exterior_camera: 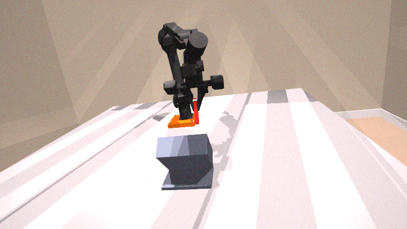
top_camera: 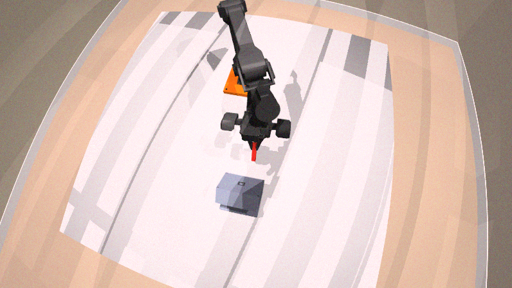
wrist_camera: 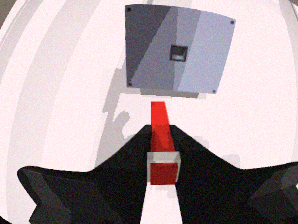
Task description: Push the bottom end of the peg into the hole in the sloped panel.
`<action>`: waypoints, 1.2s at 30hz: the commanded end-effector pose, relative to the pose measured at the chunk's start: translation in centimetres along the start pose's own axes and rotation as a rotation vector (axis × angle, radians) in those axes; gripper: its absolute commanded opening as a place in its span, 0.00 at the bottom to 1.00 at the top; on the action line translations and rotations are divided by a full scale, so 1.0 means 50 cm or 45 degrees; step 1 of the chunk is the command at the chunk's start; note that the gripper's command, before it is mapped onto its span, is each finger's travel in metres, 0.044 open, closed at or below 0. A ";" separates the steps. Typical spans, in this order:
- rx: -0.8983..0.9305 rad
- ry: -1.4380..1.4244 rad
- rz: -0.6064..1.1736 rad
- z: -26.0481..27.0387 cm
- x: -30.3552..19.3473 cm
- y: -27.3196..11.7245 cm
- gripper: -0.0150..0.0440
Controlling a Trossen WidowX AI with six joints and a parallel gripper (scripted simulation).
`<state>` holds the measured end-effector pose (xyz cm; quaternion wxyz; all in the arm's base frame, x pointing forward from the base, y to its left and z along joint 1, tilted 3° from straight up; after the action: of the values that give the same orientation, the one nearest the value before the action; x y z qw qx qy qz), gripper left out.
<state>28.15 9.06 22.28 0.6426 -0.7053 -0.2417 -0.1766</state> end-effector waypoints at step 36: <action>-0.051 0.034 -0.226 -0.022 -0.009 0.029 0.25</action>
<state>28.42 8.08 21.52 0.6189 -0.6879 -0.2891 -0.2454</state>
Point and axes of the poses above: the point midway between the two fingers, 35 mm back from their tips, its own y axis out along the fingers, its own z axis across the jaws, x = y × z, the point moved 7 cm from there along -y, back along the fingers, and after that the axes turned 7 degrees about -y, right-handed, at the moved point
